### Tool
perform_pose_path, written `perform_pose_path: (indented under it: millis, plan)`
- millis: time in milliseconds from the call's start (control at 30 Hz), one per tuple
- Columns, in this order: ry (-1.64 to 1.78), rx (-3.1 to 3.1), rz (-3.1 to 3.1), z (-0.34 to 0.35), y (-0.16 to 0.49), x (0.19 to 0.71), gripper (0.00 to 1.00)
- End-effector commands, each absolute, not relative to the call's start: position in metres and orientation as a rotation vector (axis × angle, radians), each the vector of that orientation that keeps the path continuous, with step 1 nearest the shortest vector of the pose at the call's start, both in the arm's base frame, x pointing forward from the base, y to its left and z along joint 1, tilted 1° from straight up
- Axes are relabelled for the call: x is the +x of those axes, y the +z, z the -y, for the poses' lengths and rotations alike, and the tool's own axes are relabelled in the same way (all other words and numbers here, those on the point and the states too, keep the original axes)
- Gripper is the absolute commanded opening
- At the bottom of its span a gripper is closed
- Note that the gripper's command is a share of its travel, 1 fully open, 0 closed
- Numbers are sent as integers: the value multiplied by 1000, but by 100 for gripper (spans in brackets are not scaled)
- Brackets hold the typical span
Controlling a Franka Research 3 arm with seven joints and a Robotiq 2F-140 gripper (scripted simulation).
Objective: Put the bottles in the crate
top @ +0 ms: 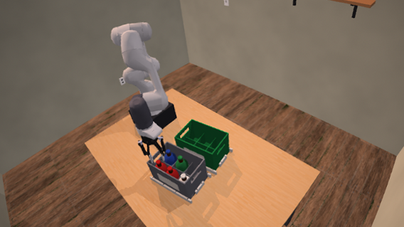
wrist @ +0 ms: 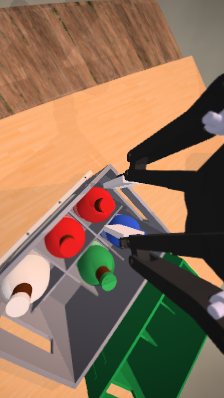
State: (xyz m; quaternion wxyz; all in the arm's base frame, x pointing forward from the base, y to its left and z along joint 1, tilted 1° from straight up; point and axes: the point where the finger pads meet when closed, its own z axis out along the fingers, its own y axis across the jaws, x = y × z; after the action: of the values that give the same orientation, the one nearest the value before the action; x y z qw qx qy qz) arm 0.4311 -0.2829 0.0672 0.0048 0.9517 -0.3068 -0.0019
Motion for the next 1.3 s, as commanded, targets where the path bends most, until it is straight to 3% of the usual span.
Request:
perform_pose_path:
  millis: [0,1267]
  plan:
    - [5,2987,944,284,63,433,38]
    - [5,2987,944,284,35,433,38]
